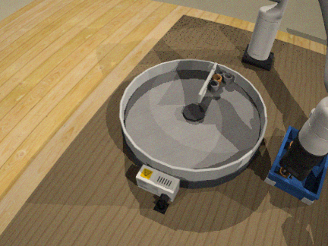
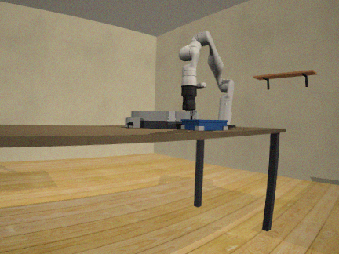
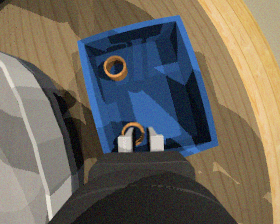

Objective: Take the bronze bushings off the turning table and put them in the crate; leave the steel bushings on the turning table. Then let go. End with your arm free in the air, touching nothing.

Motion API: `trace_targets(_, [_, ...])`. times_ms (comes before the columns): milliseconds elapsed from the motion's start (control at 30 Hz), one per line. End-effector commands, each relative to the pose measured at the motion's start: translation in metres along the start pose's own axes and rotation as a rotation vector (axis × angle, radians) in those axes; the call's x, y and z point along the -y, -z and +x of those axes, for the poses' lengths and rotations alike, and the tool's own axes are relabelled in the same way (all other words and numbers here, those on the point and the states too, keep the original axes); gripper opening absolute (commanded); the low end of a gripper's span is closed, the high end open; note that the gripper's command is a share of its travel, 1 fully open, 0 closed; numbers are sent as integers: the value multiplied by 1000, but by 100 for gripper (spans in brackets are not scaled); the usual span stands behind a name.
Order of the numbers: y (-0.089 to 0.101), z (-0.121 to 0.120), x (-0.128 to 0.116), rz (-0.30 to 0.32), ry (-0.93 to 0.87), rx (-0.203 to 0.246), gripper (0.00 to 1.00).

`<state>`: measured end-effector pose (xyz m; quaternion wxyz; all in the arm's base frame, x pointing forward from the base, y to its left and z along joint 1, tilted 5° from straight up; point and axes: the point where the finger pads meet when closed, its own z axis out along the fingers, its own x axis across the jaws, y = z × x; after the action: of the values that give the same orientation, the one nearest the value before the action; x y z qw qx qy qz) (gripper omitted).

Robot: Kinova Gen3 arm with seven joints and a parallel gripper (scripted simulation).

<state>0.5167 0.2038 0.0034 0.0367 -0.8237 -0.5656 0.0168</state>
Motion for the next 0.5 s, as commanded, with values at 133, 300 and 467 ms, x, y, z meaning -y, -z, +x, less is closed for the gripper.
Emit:
trace_targets(133, [3, 1, -1, -2, 0, -2, 42])
trace_targets(300, [7, 1, -1, -2, 0, -2, 42])
trace_targets(467, [7, 1, -1, -2, 0, -2, 42])
